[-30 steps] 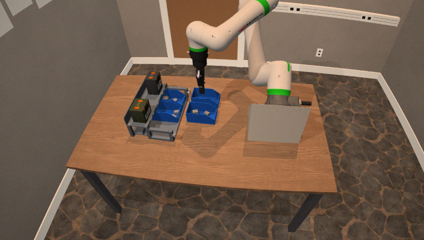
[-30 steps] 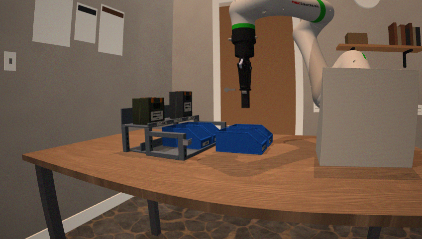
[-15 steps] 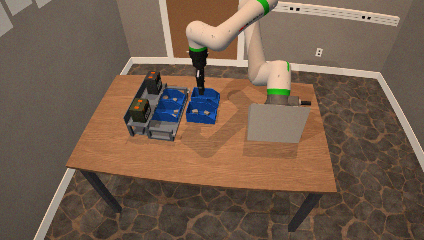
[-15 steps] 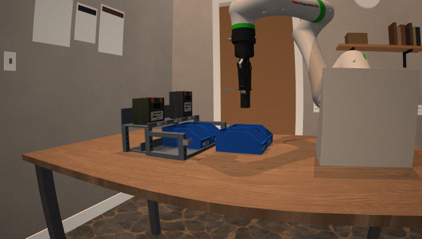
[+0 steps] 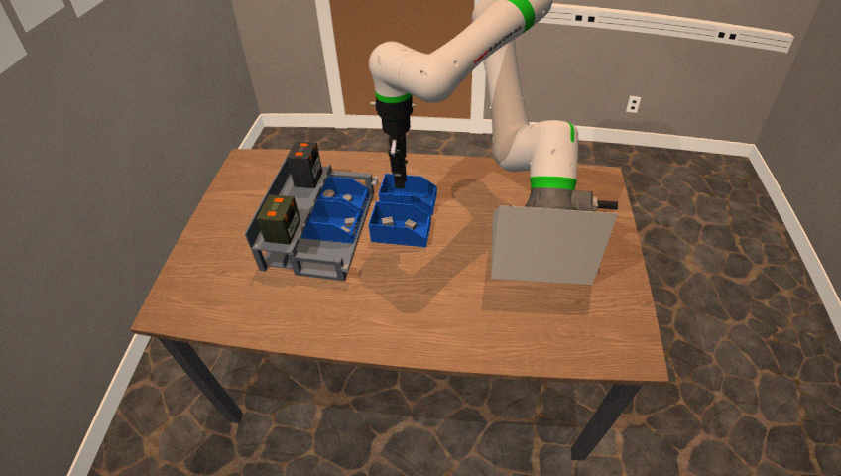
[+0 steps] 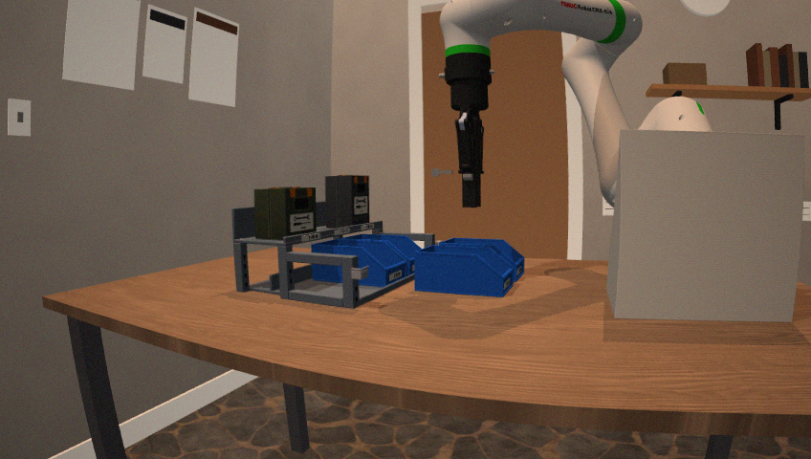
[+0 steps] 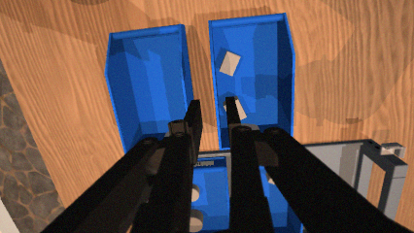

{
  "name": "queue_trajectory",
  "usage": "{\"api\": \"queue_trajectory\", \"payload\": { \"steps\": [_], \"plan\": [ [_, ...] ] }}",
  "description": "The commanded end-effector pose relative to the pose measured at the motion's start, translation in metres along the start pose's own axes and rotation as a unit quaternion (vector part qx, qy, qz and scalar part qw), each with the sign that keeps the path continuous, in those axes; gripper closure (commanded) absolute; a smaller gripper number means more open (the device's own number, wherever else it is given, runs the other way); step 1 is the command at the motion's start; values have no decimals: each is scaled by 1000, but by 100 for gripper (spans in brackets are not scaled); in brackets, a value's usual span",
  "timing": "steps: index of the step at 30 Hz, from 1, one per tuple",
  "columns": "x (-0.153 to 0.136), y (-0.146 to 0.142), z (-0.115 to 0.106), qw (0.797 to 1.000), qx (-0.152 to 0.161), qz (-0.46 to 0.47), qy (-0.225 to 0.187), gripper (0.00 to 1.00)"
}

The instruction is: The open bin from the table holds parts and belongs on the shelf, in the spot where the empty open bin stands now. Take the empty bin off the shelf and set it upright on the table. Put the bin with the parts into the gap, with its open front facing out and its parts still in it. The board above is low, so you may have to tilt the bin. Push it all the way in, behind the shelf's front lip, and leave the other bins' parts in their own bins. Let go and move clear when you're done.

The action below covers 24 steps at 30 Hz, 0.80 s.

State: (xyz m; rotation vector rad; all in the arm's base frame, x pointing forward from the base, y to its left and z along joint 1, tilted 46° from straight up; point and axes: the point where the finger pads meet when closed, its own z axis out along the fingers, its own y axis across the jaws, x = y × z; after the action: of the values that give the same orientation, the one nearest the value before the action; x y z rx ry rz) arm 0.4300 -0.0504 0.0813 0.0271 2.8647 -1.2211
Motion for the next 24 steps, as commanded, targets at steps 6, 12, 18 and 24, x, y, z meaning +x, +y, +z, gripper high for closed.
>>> {"api": "queue_trajectory", "payload": {
  "steps": [6,12,18,24],
  "plan": [
    [-1,0,-1,1000,0,0,-1,76],
    [-1,0,0,1000,0,0,-1,76],
    [-1,0,4,1000,-1,0,-1,76],
    [-1,0,11,1000,-1,0,-1,76]
  ]
}}
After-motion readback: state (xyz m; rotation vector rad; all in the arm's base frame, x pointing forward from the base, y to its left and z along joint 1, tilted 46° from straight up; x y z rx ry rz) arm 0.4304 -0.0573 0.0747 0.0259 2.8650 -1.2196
